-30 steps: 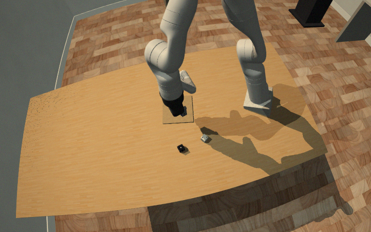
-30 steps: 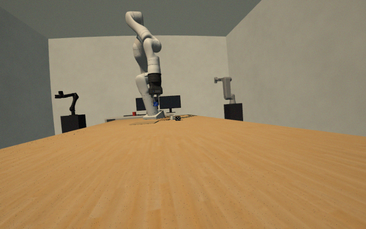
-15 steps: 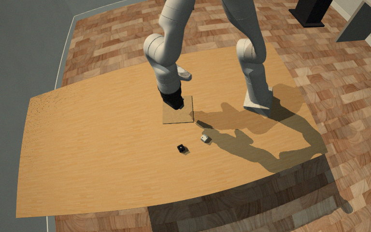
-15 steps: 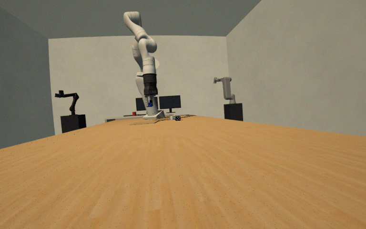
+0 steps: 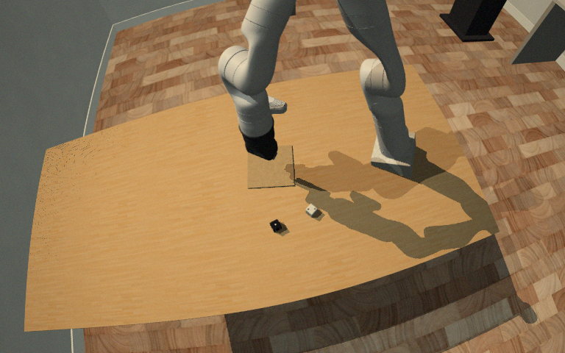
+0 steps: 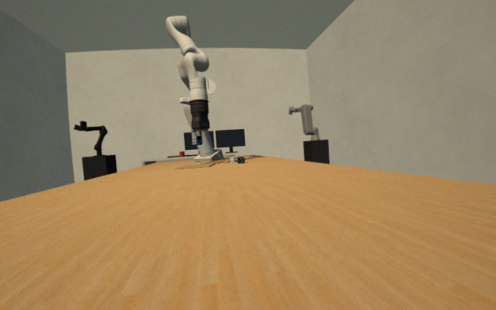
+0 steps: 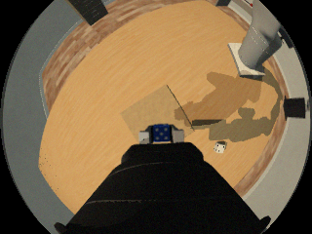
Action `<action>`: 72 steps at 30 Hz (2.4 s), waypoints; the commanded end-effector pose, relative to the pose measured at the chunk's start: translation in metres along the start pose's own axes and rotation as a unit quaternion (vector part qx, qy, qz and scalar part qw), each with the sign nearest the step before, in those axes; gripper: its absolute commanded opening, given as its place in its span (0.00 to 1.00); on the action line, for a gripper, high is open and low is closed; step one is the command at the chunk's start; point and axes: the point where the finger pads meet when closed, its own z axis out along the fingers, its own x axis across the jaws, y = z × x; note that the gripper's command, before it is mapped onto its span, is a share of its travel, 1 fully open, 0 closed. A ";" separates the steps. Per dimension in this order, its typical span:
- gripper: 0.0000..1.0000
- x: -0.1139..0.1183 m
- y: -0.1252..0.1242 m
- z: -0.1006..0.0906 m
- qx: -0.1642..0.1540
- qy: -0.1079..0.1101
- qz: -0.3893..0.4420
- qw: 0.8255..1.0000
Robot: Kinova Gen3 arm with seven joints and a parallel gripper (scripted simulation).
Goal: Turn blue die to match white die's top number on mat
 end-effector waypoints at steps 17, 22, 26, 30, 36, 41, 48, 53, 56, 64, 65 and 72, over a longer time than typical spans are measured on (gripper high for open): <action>0.49 -0.008 -0.002 -0.003 -0.011 -0.005 -0.020 1.000; 0.49 -0.017 -0.004 -0.012 -0.040 -0.009 -0.023 0.999; 0.49 -0.022 -0.005 -0.017 -0.058 -0.012 -0.025 0.998; 0.49 -0.034 -0.009 -0.028 -0.105 -0.018 -0.029 0.994; 0.49 -0.051 -0.019 -0.040 -0.197 -0.025 -0.034 0.979; 0.49 -0.056 -0.026 -0.041 -0.265 -0.027 -0.035 0.963; 0.49 -0.053 -0.031 -0.030 -0.363 -0.023 -0.033 0.931; 0.49 -0.040 -0.026 -0.016 -0.429 -0.014 -0.028 0.903; 0.49 -0.031 -0.021 -0.009 -0.461 -0.008 -0.025 0.887; 0.49 -0.015 -0.012 0.001 -0.501 0.003 -0.020 0.865; 0.49 -0.013 -0.011 0.002 -0.505 0.004 -0.020 0.863; 0.49 -0.007 -0.007 0.005 -0.517 0.007 -0.018 0.856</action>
